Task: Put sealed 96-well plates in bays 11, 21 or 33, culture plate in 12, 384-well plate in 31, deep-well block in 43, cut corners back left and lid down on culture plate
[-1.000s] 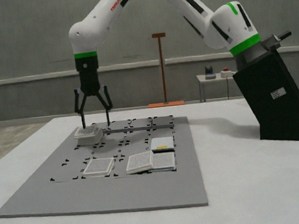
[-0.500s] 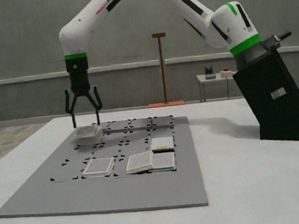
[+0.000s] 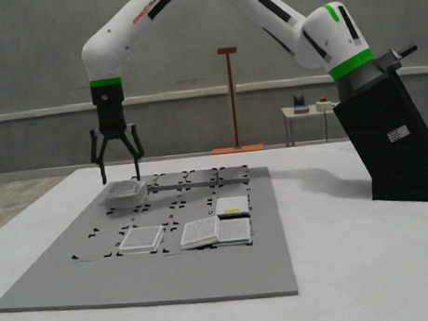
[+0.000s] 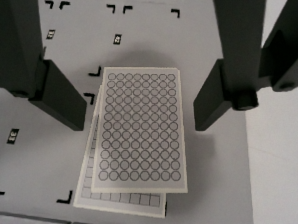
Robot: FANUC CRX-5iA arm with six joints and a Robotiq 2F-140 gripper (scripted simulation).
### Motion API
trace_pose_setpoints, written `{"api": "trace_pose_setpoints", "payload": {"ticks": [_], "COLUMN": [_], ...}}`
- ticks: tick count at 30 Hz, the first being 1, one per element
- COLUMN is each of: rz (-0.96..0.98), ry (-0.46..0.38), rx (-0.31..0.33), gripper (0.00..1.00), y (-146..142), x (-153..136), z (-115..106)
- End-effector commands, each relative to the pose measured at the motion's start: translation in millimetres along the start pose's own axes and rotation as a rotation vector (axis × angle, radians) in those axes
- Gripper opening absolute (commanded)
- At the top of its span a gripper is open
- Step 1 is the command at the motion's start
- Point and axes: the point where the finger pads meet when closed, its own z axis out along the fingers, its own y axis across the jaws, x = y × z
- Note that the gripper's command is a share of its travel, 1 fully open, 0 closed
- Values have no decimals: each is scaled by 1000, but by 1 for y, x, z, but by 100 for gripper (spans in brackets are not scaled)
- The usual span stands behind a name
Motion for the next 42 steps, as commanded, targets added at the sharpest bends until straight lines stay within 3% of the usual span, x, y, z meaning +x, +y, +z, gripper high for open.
{"api": "trace_pose_setpoints", "payload": {"ticks": [1,19,42], "rz": [0,0,0], "ry": [1,1,1], "rx": [2,2,2], "gripper": [70,70,70], "y": [-1,-1,-1], "x": [0,0,0], "z": [2,2,22]}}
